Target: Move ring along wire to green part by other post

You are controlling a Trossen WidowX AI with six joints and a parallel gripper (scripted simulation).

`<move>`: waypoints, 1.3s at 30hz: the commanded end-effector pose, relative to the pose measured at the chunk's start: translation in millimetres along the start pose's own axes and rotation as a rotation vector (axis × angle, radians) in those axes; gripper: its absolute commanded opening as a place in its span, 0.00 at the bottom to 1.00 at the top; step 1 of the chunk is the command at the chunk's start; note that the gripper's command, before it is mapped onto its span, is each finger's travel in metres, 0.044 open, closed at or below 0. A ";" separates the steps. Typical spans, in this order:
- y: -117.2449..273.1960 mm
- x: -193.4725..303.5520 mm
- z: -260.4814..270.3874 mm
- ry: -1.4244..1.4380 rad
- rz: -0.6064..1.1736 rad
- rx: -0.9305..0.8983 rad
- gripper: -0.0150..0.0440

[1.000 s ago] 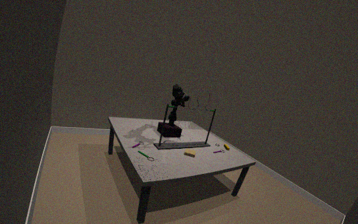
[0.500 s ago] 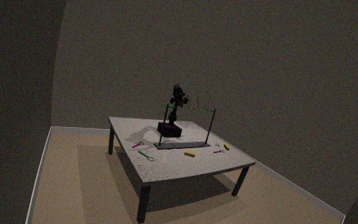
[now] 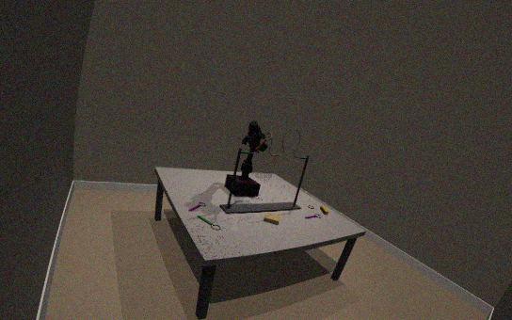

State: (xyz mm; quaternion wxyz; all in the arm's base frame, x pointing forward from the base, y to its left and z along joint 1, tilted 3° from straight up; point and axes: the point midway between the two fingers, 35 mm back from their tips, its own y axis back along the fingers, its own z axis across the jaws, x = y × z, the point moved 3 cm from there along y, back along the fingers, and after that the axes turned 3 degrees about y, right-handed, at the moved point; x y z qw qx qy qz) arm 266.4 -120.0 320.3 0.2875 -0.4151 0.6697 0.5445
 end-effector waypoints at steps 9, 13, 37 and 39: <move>-0.7 0.3 -10.5 0.222 -0.008 0.131 0.00; -0.4 -0.3 -14.3 0.296 -0.011 0.175 0.00; 4.1 -9.1 -34.8 0.739 -0.032 0.435 0.00; 4.7 -10.2 -36.3 0.776 -0.033 0.457 0.00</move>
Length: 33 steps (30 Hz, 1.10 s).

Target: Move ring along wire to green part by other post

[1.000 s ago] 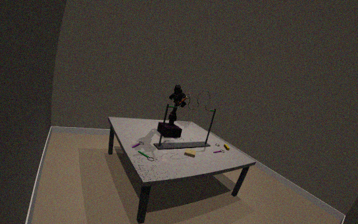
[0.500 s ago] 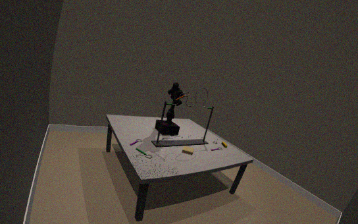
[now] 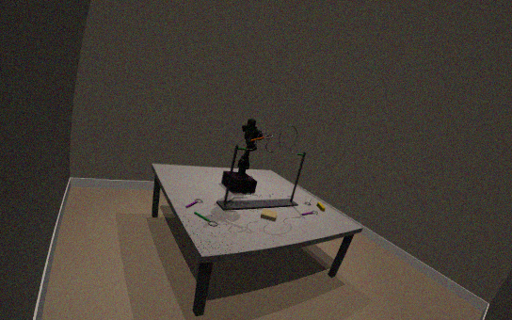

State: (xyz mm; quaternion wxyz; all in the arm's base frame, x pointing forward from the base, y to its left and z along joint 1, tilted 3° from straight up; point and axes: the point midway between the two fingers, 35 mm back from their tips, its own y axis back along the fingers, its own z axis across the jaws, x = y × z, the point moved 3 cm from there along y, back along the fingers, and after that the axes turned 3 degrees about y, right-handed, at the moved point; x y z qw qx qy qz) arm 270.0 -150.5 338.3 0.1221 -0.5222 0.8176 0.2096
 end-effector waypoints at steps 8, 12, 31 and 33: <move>-0.4 0.9 -9.9 0.202 -0.006 0.118 0.00; -0.3 0.4 -13.7 0.275 -0.010 0.160 0.00; 0.6 -2.3 -25.5 0.574 -0.025 0.334 0.00; 0.5 -2.0 -25.4 0.590 -0.026 0.344 0.00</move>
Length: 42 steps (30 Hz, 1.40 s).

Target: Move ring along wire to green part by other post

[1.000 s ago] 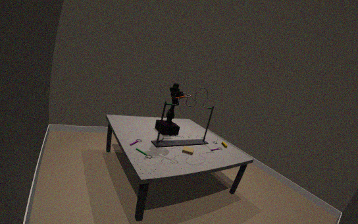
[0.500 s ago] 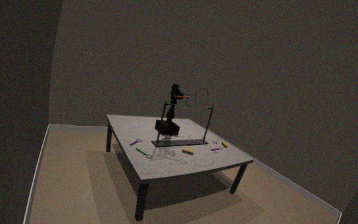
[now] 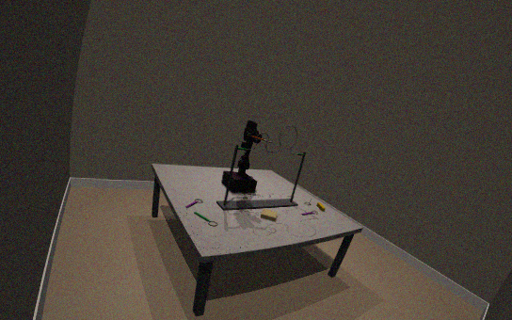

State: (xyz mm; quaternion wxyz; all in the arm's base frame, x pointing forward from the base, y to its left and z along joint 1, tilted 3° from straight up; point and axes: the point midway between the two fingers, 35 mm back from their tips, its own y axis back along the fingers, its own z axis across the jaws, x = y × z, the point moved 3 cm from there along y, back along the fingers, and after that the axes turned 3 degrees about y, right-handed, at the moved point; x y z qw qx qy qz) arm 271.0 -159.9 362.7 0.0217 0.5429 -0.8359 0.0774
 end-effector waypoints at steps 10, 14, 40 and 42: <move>-0.4 2.1 9.7 0.045 -0.002 0.026 0.00; -0.2 2.3 16.8 0.016 0.000 0.011 0.00; 15.0 -17.6 86.3 -0.446 0.030 -0.241 0.00; 17.2 -21.1 91.6 -0.489 0.033 -0.265 0.00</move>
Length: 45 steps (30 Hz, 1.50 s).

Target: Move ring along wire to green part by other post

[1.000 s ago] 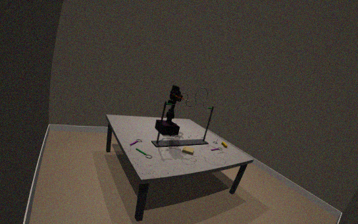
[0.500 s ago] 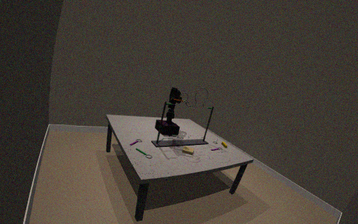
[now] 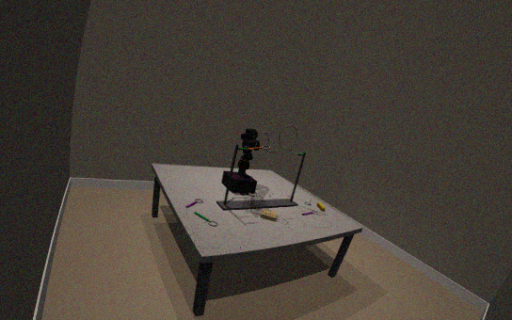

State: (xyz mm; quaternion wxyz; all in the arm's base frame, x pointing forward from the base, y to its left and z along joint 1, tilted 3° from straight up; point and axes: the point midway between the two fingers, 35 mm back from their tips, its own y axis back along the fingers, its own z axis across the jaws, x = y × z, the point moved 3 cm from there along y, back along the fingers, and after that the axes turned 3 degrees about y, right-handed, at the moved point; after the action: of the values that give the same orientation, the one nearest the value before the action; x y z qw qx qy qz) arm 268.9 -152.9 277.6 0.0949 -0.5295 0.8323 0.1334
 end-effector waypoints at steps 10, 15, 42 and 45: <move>8.2 -9.3 42.3 -0.282 0.022 -0.157 0.00; 12.9 -16.0 56.8 -0.390 0.030 -0.217 0.00; 46.3 -68.5 108.0 -0.899 0.069 -0.498 0.00; 49.5 -73.9 110.3 -0.934 0.072 -0.516 0.00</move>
State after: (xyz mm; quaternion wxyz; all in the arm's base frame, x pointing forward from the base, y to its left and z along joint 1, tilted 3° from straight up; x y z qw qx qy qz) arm 257.8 -41.1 201.1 0.3090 -0.3991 0.6695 0.5450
